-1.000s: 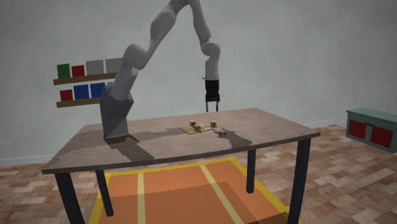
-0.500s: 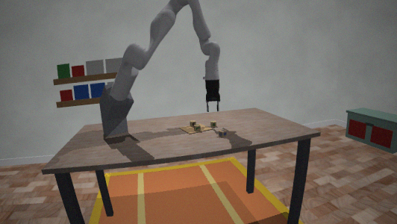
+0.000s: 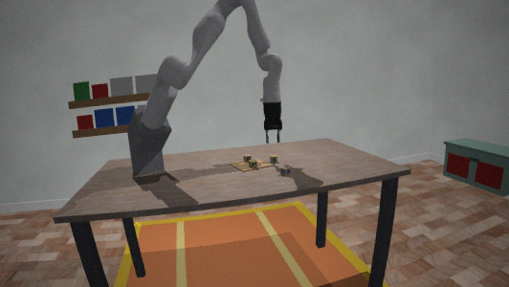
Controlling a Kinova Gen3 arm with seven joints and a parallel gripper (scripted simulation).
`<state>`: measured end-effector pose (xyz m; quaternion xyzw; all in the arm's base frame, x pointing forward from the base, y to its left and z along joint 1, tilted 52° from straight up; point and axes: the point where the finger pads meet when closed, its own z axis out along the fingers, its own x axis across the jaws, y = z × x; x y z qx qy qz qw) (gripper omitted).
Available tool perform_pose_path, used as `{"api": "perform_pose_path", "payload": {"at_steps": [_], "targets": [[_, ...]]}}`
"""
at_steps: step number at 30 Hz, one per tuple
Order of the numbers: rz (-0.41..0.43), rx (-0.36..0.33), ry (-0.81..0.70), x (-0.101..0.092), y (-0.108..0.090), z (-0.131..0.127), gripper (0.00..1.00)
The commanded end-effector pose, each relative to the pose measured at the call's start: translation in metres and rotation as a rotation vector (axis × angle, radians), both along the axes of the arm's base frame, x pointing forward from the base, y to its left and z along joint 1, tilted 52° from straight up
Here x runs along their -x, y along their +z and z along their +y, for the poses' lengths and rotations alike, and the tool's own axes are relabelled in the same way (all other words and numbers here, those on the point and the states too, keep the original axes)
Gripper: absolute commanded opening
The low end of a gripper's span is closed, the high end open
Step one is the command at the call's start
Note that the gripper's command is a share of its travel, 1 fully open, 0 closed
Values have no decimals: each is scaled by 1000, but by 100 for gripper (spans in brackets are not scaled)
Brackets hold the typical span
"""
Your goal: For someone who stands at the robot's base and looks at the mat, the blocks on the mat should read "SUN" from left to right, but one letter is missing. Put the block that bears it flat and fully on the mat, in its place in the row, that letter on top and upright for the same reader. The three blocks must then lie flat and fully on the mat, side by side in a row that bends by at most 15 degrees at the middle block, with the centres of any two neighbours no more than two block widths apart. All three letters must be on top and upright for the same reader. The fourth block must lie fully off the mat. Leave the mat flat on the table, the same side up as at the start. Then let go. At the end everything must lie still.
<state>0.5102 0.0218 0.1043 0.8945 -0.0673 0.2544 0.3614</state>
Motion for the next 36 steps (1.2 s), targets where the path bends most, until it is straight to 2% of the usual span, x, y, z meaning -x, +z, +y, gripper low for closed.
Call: {"api": "perform_pose_path", "payload": {"at_steps": [1,36], "targets": [[-1,-1,1,0,0,1,87],[-1,-1,2,-2,-3,-3,87]]}}
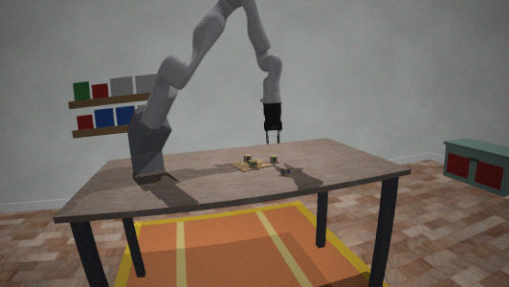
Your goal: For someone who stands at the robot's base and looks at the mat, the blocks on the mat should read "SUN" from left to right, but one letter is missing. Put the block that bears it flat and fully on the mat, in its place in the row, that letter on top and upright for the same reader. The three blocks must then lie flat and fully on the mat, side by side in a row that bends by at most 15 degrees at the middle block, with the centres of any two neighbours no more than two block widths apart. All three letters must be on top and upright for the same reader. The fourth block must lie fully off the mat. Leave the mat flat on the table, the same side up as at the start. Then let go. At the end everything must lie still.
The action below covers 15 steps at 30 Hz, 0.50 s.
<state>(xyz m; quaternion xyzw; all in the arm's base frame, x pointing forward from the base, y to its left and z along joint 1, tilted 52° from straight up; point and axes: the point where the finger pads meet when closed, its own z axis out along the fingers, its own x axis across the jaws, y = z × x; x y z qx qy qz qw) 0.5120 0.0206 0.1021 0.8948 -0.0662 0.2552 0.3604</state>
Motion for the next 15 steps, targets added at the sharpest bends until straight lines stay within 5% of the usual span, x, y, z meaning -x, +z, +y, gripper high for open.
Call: {"api": "perform_pose_path", "payload": {"at_steps": [1,15], "targets": [[0,0,-1,-1,-1,-2,87],[0,0,-1,-7,-11,-13,87]]}}
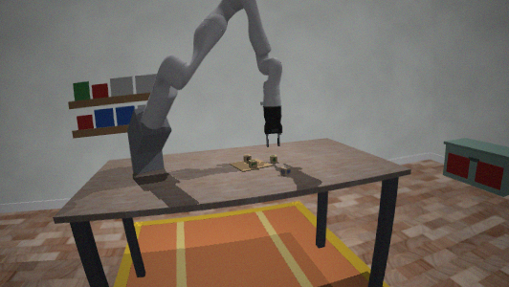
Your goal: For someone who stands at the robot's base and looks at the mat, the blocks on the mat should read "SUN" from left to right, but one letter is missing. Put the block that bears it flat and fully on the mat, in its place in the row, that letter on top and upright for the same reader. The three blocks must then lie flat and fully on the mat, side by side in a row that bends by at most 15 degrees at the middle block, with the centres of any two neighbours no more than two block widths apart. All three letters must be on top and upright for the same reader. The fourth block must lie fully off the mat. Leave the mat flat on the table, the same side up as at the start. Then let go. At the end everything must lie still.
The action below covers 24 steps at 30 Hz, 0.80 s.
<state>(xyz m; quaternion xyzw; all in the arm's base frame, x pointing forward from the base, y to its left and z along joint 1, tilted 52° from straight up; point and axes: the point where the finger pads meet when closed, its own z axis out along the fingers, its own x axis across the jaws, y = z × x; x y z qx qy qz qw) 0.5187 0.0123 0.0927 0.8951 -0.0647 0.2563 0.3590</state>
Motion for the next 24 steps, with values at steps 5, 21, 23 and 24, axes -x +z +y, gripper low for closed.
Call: {"api": "perform_pose_path", "payload": {"at_steps": [5,21,23,24], "targets": [[1,2,-6,-4,-7,-10,87],[1,2,-6,-11,-18,-22,87],[1,2,-6,-12,-18,-23,87],[1,2,-6,-12,-18,-23,87]]}}
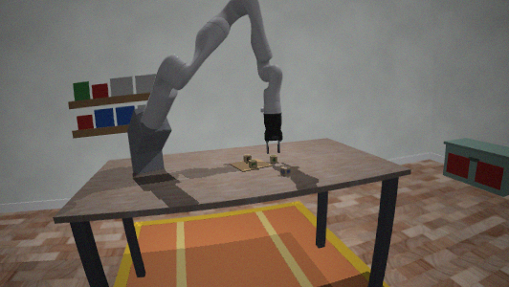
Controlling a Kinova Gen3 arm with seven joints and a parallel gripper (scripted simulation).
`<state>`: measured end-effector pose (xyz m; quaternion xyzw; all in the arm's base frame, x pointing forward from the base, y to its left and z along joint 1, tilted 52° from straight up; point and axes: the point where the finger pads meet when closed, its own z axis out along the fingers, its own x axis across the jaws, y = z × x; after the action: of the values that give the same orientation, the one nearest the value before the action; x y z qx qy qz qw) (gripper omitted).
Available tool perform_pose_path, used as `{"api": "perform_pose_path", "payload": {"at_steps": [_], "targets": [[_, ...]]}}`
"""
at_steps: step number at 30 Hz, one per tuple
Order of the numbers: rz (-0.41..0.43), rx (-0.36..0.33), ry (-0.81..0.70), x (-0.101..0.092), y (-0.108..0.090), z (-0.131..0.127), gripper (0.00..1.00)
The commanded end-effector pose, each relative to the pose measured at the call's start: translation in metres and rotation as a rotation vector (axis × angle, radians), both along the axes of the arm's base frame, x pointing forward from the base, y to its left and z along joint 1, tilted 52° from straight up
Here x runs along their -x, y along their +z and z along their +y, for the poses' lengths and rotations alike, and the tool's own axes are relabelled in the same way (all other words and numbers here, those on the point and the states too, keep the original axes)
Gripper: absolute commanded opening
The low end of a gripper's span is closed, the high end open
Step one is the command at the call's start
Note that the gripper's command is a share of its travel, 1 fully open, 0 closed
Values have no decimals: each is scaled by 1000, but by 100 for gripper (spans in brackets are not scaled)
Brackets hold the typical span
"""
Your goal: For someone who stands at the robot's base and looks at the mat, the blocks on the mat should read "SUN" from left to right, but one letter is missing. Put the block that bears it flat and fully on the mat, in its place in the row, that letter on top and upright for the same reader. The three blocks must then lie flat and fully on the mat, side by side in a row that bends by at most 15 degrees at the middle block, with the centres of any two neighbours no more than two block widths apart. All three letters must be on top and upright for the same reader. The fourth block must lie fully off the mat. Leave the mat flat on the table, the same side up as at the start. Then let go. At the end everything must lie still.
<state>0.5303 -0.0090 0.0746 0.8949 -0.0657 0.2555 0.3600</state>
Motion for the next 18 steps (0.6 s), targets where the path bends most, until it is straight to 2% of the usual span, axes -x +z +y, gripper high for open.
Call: {"api": "perform_pose_path", "payload": {"at_steps": [1,18], "targets": [[0,1,-3,0,0,-2,87],[0,1,-3,-1,-2,-4,87]]}}
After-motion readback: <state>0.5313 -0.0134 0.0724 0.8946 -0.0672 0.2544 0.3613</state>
